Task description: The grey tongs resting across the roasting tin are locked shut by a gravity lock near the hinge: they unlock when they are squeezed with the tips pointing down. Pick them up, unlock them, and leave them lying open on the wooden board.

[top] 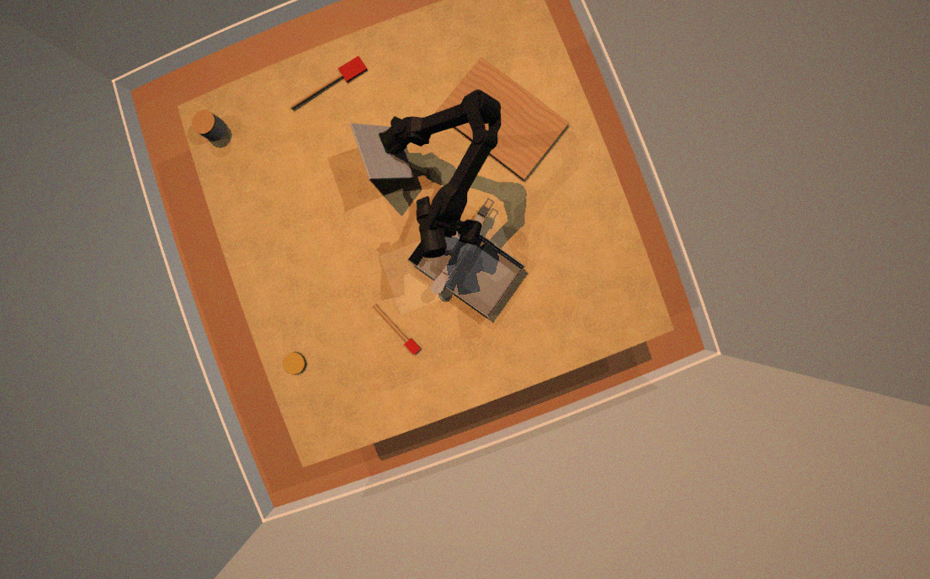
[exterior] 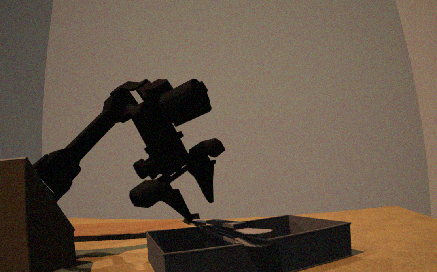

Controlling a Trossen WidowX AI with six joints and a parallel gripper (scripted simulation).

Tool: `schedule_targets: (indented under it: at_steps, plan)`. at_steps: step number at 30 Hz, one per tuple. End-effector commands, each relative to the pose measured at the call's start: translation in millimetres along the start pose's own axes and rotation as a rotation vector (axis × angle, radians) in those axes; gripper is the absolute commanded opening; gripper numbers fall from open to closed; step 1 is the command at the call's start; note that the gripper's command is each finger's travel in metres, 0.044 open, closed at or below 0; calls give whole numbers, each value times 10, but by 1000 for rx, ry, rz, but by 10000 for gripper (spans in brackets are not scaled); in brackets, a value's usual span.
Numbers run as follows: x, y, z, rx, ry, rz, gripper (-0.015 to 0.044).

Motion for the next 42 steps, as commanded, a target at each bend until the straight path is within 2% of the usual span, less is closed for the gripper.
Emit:
schedule_targets:
  at_steps: [1,42]
  plan:
    - [61,41,-3,11,1,10,260]
    - [684,-2,41,12,-2,-8,260]
Point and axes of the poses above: the point midway between the two fingers, 35 mm back from their tips, its own x axis out along the fingers, its own y axis across the jaws, z = x × y, the point moved 3 cm from there along -x, back along the fingers, and after that the axes turned 3 degrees about x, right-handed, at the moved point
